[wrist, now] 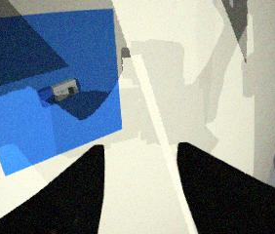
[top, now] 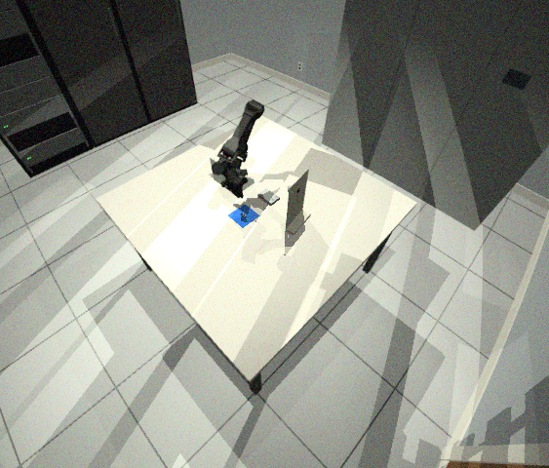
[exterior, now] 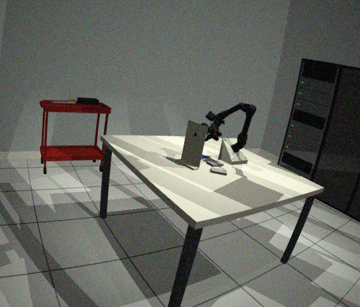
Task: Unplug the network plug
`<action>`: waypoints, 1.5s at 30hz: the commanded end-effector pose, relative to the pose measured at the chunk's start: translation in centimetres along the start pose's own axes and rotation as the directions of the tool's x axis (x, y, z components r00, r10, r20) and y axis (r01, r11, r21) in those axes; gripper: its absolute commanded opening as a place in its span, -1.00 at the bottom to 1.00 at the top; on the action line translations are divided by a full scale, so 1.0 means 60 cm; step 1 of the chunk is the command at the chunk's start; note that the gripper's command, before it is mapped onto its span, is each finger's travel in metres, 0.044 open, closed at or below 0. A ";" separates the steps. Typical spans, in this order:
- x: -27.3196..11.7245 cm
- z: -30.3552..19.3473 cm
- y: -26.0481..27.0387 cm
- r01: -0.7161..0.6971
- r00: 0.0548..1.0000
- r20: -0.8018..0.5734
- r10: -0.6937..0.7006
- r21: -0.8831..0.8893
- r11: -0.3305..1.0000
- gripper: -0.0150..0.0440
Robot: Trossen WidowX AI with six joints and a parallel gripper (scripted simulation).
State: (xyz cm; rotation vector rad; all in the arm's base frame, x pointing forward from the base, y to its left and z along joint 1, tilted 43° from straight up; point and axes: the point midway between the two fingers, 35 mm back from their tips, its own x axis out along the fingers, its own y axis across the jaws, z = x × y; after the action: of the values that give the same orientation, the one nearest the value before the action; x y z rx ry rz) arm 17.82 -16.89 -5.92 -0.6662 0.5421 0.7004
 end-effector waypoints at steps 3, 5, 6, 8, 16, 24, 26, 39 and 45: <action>-0.012 -0.003 -0.011 -0.002 1.000 0.000 0.002 0.001 1.000 0.04; -0.021 -0.005 -0.019 -0.002 1.000 -0.001 0.002 0.000 1.000 0.04; -0.025 -0.006 -0.023 -0.002 1.000 -0.002 0.002 0.000 1.000 0.04; -0.034 -0.007 -0.030 -0.002 1.000 -0.003 0.002 -0.001 1.000 0.04; -0.072 -0.009 -0.058 -0.003 1.000 -0.005 0.003 -0.003 1.000 0.04; -0.113 -0.005 -0.083 -0.003 1.000 -0.006 0.003 -0.005 1.000 0.04; -0.124 -0.003 -0.089 -0.004 1.000 -0.006 0.004 -0.005 1.000 0.04; -0.148 0.001 -0.101 -0.004 1.000 -0.006 0.004 -0.006 1.000 0.57; -0.148 0.001 -0.101 -0.004 1.000 -0.006 0.004 -0.006 1.000 1.00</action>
State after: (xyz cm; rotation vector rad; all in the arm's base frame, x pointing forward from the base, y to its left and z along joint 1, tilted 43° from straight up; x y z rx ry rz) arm 16.61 -23.92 2.12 -0.6701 0.5444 0.6994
